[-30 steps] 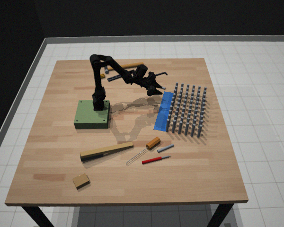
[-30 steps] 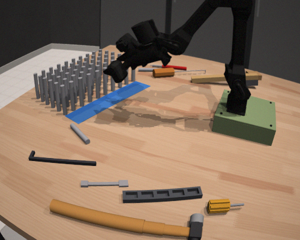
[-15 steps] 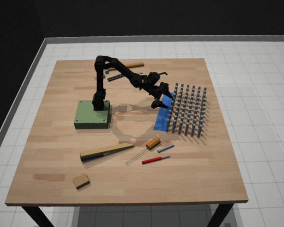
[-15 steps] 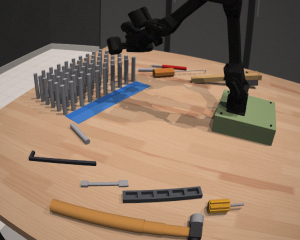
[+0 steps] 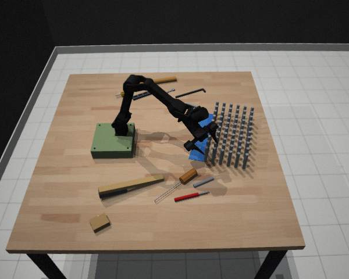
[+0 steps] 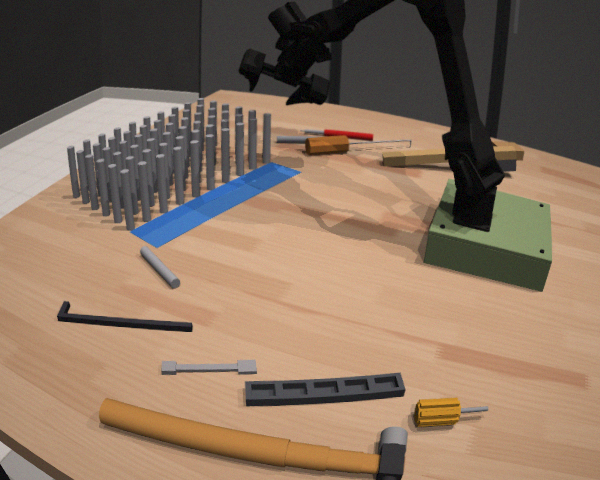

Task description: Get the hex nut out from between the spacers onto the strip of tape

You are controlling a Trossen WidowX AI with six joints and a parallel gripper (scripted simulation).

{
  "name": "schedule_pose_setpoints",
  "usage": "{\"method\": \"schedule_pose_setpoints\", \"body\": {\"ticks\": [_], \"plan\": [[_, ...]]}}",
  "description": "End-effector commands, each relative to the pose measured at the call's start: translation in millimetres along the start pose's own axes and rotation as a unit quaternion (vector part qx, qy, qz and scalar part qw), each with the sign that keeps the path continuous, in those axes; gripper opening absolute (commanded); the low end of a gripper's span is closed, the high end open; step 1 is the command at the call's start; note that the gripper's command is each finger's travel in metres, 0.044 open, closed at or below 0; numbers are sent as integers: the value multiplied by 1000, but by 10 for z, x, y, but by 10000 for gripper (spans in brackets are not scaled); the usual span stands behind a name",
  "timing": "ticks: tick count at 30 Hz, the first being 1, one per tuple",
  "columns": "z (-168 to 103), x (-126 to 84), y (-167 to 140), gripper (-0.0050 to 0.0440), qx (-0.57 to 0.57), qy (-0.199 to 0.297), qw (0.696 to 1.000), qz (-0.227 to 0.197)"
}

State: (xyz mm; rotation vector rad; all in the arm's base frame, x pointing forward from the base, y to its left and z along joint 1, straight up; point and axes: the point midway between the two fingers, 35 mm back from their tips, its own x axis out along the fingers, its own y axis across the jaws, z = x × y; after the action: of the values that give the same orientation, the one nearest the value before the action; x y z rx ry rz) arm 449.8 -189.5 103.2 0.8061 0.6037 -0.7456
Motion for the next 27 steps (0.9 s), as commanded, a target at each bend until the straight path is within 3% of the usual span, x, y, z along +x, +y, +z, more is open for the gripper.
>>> {"method": "schedule_pose_setpoints", "body": {"ticks": [1, 3, 9, 16, 18, 19, 27], "plan": [[160, 13, 2, 400, 40, 14, 999, -12], [316, 108, -233, 400, 118, 29, 991, -49], [412, 175, -631, 400, 221, 60, 966, -117], [523, 181, -1134, 400, 355, 86, 909, -202], [523, 181, -1134, 400, 355, 86, 909, -202], [470, 136, -1242, 400, 373, 100, 894, -229], [566, 21, -1823, 400, 522, 108, 782, -324]]}}
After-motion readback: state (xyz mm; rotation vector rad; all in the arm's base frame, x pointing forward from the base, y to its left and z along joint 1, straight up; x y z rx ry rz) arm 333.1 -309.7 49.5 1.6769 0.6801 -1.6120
